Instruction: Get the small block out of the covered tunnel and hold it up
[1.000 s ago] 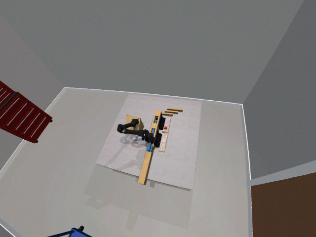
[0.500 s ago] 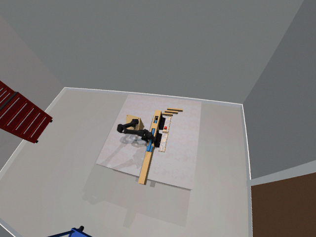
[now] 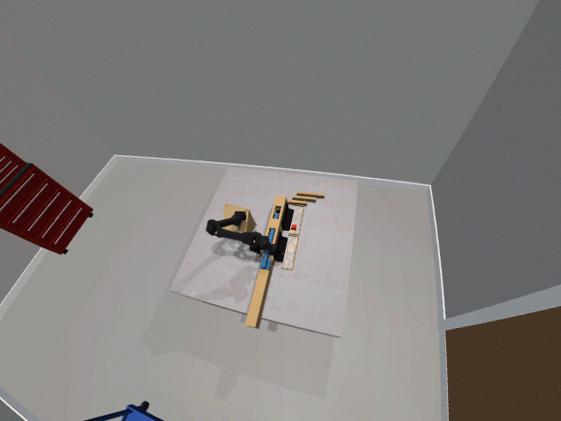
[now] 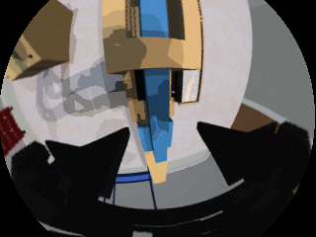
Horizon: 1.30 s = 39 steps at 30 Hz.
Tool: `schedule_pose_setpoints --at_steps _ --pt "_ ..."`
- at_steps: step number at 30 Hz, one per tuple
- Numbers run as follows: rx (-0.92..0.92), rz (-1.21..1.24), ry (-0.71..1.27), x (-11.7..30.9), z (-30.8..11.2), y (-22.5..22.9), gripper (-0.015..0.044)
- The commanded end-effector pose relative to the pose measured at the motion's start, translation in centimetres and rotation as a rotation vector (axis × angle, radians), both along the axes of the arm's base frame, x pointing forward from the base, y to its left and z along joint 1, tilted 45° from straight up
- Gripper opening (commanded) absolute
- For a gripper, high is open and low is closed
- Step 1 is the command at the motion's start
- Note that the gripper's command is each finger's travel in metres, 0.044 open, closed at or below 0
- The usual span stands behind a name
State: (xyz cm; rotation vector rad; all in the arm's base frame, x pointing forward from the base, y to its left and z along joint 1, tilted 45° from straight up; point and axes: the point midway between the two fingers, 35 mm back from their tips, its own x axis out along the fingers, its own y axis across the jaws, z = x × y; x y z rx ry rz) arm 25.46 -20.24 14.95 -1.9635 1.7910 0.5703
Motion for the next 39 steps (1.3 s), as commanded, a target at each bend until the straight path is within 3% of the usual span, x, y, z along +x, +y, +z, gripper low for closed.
schedule_pose_setpoints --at_steps 1,24,38,39 --pt "0.002 0.006 -0.002 0.2 0.2 -0.3 0.044" --pt "0.0 0.006 -0.002 -0.2 -2.3 -2.9 0.044" --pt "-0.003 0.002 -0.01 -0.1 -1.8 -2.5 0.0072" --pt "-0.003 0.002 -0.01 -0.1 -1.8 -2.5 0.0066"
